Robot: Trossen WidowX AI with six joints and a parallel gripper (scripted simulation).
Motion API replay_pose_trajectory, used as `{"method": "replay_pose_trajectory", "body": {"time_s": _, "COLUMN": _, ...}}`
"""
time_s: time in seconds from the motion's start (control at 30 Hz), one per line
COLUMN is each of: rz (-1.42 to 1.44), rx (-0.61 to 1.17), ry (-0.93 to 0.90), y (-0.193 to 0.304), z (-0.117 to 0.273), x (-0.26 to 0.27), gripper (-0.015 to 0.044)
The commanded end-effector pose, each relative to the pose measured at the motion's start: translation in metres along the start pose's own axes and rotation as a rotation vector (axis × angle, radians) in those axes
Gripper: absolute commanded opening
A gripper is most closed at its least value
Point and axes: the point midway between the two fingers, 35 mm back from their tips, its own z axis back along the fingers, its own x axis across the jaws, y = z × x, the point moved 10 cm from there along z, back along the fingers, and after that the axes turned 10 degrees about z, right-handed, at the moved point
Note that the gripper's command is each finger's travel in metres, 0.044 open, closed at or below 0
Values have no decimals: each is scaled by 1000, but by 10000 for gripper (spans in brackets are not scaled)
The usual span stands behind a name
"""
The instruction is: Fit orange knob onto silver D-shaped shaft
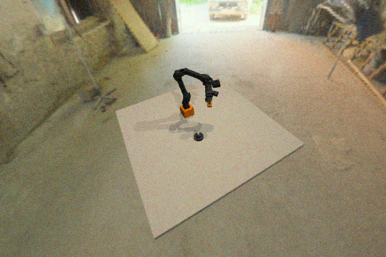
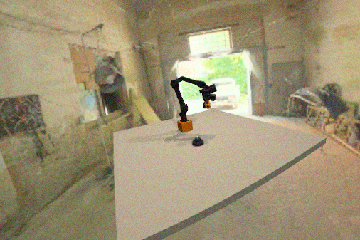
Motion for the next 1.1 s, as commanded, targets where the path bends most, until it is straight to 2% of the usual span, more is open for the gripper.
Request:
{"method": "replay_pose_trajectory", "body": {"time_s": 0.0, "rz": -1, "rx": -1, "ry": -3, "y": 0, "z": 0, "x": -1, "gripper": 0}}
{"method": "replay_pose_trajectory", "body": {"time_s": 1.07, "rz": -5, "rx": -1, "ry": -2, "y": -1, "z": -3, "x": 2, "gripper": 0}}
